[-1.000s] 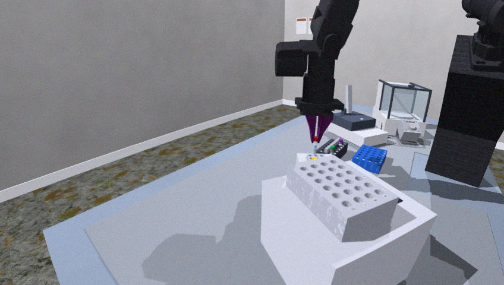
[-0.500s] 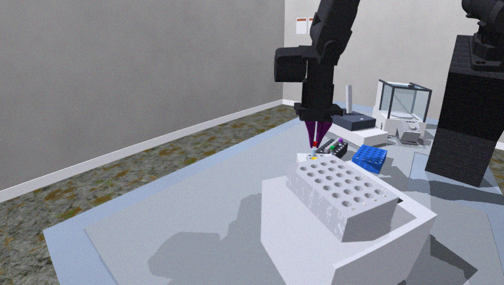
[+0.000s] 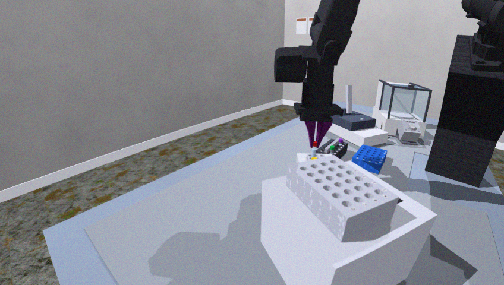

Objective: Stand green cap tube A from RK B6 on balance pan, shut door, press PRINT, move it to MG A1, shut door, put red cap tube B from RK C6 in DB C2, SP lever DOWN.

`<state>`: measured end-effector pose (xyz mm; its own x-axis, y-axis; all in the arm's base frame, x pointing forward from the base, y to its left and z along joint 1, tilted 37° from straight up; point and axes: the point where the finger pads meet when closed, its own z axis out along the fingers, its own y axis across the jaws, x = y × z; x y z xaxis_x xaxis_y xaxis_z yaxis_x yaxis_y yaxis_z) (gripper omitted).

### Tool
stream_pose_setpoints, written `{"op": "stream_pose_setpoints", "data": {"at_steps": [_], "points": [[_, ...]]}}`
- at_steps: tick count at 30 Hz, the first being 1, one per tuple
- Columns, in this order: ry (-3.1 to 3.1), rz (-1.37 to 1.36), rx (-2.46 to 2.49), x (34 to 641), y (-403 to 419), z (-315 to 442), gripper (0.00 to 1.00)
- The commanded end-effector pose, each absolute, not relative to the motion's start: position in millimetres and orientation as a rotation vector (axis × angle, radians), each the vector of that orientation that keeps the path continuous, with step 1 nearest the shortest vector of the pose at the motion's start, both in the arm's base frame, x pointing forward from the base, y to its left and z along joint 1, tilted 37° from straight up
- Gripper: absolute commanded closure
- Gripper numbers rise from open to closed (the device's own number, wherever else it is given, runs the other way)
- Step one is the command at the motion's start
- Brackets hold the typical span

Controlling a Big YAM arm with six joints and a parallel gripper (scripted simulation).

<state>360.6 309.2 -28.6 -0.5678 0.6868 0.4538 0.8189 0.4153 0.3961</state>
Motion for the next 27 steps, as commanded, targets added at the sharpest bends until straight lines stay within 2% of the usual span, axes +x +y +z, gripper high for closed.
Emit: {"op": "stream_pose_setpoints", "data": {"at_steps": [1,27], "points": [[-2.444,-0.889,-1.336,364.9,311.4,-24.8,0.91],[-2.444,-0.889,-1.336,365.1,311.5,-24.6,0.91]]}}
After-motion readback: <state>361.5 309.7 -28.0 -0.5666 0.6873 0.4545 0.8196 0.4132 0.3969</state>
